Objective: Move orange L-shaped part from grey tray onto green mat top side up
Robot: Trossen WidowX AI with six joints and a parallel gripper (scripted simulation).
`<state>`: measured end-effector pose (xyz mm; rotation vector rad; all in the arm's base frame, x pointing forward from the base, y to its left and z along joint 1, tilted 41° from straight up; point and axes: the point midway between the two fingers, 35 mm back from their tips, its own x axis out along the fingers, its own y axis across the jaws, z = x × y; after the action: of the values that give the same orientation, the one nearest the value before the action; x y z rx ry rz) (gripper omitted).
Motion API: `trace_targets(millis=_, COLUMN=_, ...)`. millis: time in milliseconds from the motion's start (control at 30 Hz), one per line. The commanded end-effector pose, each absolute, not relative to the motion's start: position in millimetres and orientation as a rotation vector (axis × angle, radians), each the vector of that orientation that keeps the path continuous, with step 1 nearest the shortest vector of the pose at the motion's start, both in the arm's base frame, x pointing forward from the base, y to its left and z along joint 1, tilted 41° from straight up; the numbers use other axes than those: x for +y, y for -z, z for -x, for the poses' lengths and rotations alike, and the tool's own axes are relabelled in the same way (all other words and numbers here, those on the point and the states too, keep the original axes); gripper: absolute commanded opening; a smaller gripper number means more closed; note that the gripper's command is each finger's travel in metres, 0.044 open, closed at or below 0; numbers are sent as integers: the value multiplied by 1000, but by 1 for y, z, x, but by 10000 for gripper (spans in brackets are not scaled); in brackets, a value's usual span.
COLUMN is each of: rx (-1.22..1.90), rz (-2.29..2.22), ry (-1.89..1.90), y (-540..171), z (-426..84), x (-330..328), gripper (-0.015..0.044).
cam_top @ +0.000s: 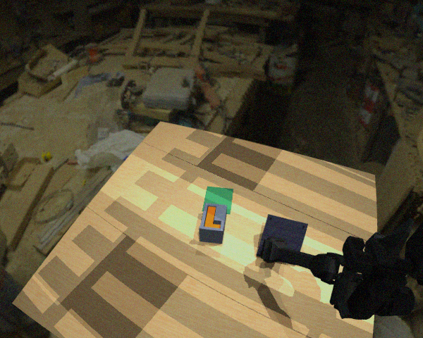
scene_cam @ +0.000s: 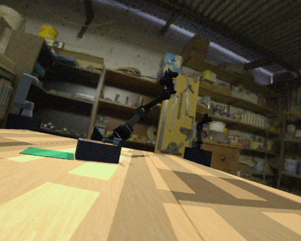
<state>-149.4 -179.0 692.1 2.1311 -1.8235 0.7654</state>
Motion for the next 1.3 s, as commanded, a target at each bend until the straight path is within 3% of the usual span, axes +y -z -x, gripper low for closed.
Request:
trace_targets(millis=0, rx=-1636, rz=-1850, ry=-522, y=-718, z=88, x=-144, gripper=180)
trace_targets(millis=267, rx=-1243, rz=-1381, ry=-182, y=-728, z=-53, x=-84, gripper=180)
trace_targets(millis=600, rx=-760, rz=-831, ry=152, y=-662, z=-226, x=-56, gripper=180)
trace_targets(millis=967, rx=-20, rz=-298, ry=279, y=-494, z=-371, x=-57, gripper=180)
trace_targets(millis=1267, rx=674, rz=25, ry=75, y=-308, z=-403, x=-60, gripper=180)
